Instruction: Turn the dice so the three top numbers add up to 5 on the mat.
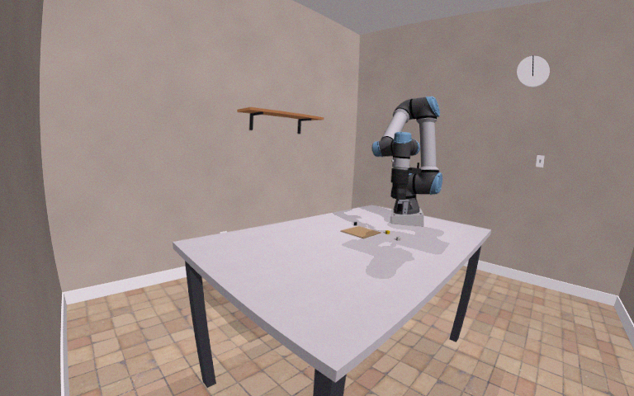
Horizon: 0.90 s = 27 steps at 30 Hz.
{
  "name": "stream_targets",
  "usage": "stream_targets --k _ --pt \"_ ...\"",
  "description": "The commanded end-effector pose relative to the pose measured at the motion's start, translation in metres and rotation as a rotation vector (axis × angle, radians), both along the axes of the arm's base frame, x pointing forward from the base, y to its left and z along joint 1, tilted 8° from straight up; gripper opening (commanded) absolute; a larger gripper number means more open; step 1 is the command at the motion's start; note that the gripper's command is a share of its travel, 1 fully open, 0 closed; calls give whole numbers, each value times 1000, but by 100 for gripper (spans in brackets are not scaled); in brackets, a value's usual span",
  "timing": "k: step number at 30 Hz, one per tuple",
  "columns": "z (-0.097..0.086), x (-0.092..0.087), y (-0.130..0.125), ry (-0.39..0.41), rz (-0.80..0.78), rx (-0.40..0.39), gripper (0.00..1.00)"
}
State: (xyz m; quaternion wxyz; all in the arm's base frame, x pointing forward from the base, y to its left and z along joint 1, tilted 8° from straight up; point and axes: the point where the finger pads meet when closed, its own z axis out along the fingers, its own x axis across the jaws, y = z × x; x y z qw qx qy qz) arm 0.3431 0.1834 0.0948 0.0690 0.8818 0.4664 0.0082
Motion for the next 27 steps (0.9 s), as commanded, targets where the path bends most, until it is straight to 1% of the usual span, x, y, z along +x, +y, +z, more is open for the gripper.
stream_targets --k 1,3,5,6,27 --pt "-30 3 -4 2 -1 0 100" --pt "-47 3 -6 1 -1 0 100" --pt "-51 3 -7 1 -1 0 100" --pt "-51 3 -7 1 -1 0 64" --pt "-51 3 -7 1 -1 0 64"
